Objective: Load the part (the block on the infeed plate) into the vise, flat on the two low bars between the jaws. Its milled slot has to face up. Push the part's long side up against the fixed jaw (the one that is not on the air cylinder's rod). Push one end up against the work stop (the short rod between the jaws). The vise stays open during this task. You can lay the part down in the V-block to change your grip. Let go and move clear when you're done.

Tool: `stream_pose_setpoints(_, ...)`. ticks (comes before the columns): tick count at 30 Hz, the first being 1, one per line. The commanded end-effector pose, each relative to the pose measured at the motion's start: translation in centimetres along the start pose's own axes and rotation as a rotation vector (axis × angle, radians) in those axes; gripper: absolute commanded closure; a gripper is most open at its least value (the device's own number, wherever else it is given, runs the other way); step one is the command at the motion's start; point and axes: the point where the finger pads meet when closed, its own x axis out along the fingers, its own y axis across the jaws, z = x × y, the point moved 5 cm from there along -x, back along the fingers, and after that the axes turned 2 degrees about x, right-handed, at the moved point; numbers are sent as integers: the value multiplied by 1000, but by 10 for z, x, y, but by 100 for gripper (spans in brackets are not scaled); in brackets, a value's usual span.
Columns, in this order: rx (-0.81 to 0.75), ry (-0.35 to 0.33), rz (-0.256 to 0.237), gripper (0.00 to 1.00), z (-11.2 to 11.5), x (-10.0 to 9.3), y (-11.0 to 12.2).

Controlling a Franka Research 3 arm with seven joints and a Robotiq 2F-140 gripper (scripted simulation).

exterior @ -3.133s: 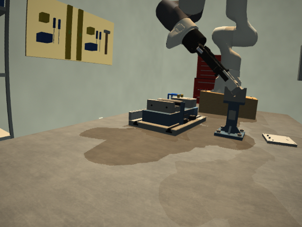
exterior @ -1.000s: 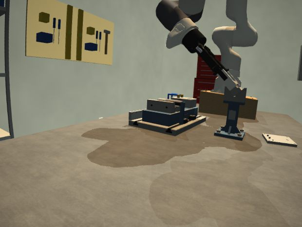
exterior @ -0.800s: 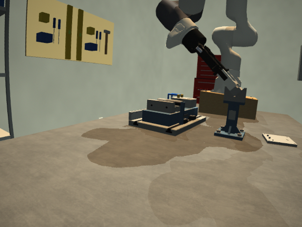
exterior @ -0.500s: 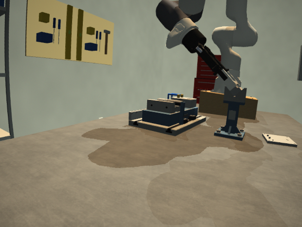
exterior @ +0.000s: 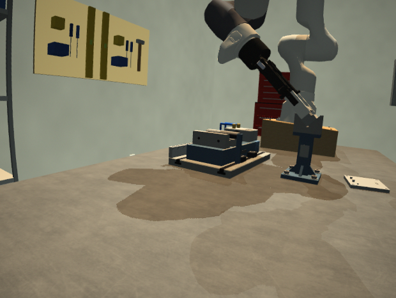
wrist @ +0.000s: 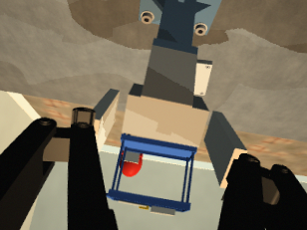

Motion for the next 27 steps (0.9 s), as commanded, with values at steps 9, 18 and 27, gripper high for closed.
stream_pose_setpoints(9, -7, -1, -3, 49, 0, 0, -1)
stream_pose_setpoints(18, -7, -1, -3, 49, -1, 1, 0)
stream_pose_setpoints(27, -7, 5, -3, 49, -2, 3, 1)
